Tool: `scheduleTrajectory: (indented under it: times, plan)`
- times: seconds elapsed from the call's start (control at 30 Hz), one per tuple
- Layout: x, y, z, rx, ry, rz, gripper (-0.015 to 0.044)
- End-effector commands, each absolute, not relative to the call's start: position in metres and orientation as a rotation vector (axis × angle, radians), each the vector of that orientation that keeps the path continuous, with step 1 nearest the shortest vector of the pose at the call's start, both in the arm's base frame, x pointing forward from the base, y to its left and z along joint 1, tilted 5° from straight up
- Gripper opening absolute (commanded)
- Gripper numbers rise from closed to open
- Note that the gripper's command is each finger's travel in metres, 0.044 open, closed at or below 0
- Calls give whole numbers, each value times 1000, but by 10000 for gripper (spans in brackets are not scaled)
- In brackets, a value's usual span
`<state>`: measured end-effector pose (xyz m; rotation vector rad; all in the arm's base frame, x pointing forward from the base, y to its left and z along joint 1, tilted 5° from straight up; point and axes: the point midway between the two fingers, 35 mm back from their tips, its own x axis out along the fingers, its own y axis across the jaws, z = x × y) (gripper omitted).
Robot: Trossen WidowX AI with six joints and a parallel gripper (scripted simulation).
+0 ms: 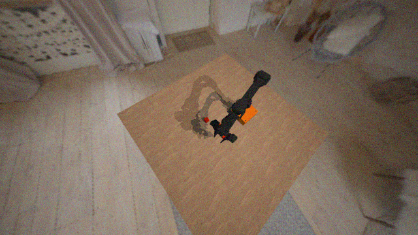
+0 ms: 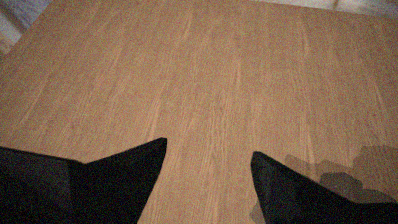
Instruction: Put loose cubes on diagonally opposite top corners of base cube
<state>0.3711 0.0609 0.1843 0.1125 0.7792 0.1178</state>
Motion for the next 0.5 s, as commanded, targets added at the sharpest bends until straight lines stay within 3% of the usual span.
scheduleTrajectory:
  times: [0.0, 0.47]
  plan:
    - [359, 43, 166, 306, 895, -26, 265]
    - [287, -12, 123, 1023, 1150, -755, 265]
